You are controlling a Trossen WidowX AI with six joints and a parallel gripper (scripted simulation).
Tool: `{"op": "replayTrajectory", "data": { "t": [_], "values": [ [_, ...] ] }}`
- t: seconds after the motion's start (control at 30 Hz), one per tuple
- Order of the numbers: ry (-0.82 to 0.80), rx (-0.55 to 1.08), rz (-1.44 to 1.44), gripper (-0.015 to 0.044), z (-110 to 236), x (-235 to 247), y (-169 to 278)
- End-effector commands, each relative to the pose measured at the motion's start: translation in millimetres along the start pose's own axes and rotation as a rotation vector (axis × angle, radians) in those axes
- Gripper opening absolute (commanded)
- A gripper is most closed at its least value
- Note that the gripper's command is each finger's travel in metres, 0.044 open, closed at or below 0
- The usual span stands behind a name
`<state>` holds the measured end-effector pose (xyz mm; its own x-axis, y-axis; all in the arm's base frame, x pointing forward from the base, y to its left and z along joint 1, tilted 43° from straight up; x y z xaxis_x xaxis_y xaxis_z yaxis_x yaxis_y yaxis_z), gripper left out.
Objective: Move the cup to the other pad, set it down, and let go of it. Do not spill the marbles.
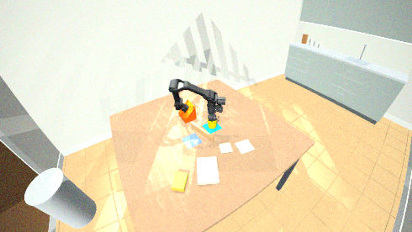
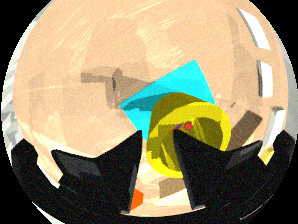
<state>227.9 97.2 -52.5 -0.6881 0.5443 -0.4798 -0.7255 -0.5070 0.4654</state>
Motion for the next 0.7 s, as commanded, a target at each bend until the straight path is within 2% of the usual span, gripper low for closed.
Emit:
{"op": "replayTrajectory", "data": {
  "t": [0.0,0.67],
  "values": [
    [-0.001,-0.003,-0.004,0.0147,4.9,-0.3,-1.2],
    [0.003,-0.002,0.002,0.0147,38.3,0.4,0.0]
  ]
}}
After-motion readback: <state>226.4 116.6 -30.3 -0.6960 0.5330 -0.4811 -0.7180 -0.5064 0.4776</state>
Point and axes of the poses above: the point midway between the two fingers, 35 mm back from their tips, its own z axis back along the fingers, its own x axis across the jaws, y = z × x, the point moved 3 cm from there along z, back along the fingers, and after that the axes turned 14 degrees about -z, right-handed, at the moved point
